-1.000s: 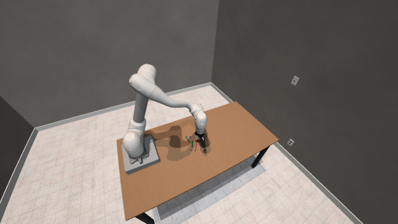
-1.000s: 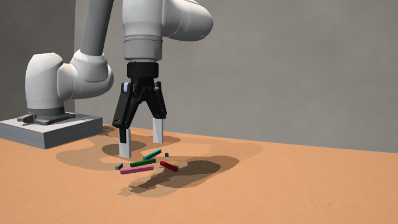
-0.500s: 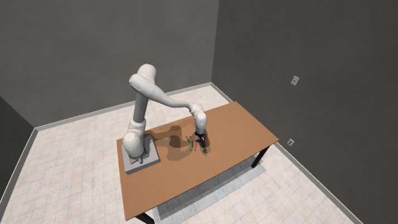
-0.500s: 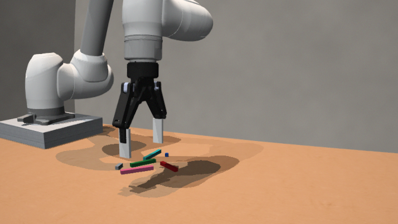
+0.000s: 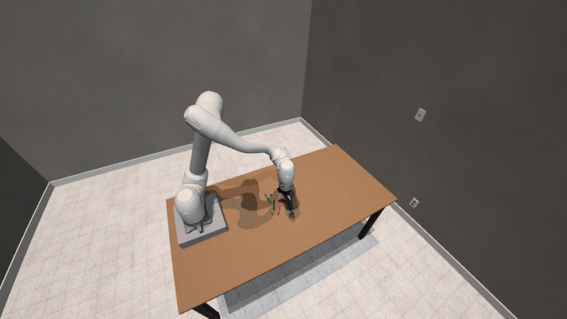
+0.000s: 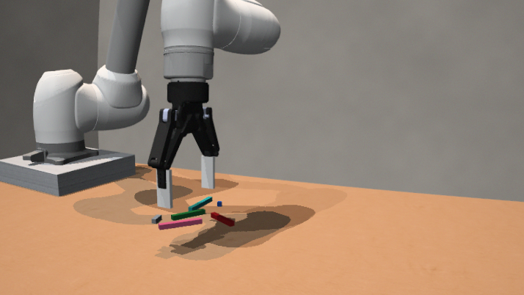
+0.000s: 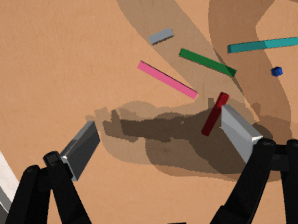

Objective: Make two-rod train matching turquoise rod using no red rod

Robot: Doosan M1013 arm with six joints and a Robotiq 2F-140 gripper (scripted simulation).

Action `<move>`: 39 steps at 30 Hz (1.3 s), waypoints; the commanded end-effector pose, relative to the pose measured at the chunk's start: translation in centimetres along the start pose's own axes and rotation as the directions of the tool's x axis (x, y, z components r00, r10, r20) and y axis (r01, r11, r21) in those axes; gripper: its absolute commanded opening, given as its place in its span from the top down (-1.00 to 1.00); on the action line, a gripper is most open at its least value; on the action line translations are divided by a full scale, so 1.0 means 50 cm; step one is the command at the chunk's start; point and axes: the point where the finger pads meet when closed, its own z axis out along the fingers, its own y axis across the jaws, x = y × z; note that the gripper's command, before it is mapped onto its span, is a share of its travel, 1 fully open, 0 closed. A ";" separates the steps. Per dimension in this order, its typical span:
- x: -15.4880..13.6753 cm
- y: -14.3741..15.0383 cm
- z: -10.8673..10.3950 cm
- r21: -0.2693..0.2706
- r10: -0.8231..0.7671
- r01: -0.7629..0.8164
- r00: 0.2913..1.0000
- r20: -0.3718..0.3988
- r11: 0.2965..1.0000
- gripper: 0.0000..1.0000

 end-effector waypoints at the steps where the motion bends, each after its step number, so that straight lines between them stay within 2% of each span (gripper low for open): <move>1: 0.000 0.000 0.000 0.000 0.000 0.000 1.000 0.000 1.000 -1.00; 10: 0.000 0.001 0.000 0.000 0.031 -0.031 1.000 0.000 1.000 -1.00; 16: 0.000 0.008 0.000 0.000 0.246 -0.246 0.969 0.000 0.969 -1.00; 19: 0.000 0.009 0.000 0.000 0.273 -0.273 0.962 0.000 0.962 -1.00; 21: 0.000 0.013 0.000 0.000 0.385 -0.385 0.923 0.000 0.923 -1.00; 27: 0.000 0.019 0.000 -0.001 0.550 -0.550 0.835 0.000 0.835 -1.00; 34: 0.000 0.027 0.000 -0.001 0.725 -0.725 0.689 0.000 0.689 -1.00; 36: 0.000 0.027 0.000 -0.001 0.725 -0.725 0.689 0.000 0.689 -1.00; 37: 0.000 0.030 0.000 -0.001 0.787 -0.787 0.617 0.000 0.617 -1.00; 39: 0.000 0.032 0.000 -0.001 0.818 -0.818 0.575 0.000 0.575 -1.00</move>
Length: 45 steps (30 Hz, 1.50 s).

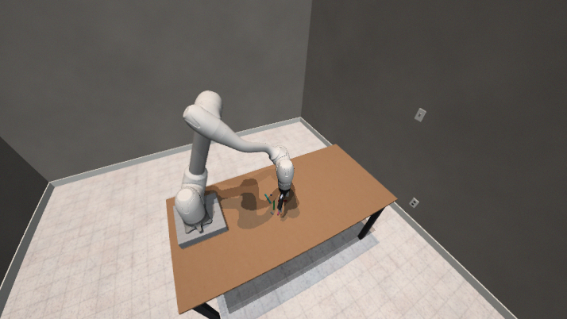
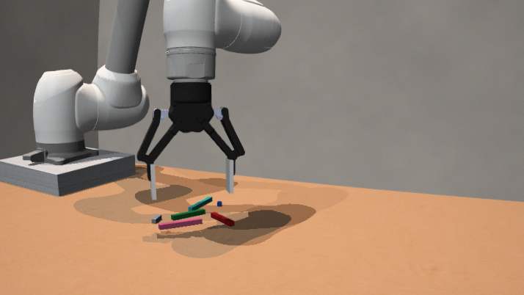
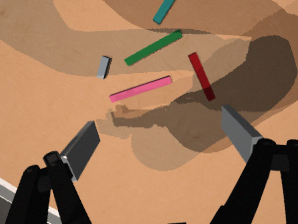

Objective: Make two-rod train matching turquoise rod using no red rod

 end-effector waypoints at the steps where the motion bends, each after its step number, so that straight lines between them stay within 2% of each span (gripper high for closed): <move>1: 0.004 0.004 0.000 0.012 0.166 -0.166 0.986 0.009 0.986 -1.00; 6: 0.008 0.007 0.000 0.011 0.324 -0.324 0.946 0.011 0.946 -1.00; 12: 0.013 0.012 0.000 0.008 0.502 -0.502 0.865 0.012 0.865 -1.00; 14: 0.013 0.012 0.000 0.008 0.502 -0.502 0.865 0.012 0.865 -1.00; 15: 0.015 0.014 0.000 0.007 0.581 -0.581 0.814 0.013 0.814 -1.00; 21: 0.019 0.018 0.000 0.005 0.719 -0.719 0.695 0.014 0.695 -1.00; 29: 0.026 0.023 0.000 0.001 0.874 -0.874 0.486 0.015 0.486 -1.00; 31: 0.026 0.023 0.000 0.001 0.874 -0.874 0.486 0.015 0.486 -1.00; 33: 0.029 0.026 0.000 -0.001 0.926 -0.926 0.378 0.015 0.378 -1.00; 41: 0.035 0.031 0.000 -0.004 0.991 -0.991 0.135 0.014 0.135 -1.00; 45: 0.037 0.033 0.000 -0.005 0.998 -0.998 0.062 0.013 0.062 -1.00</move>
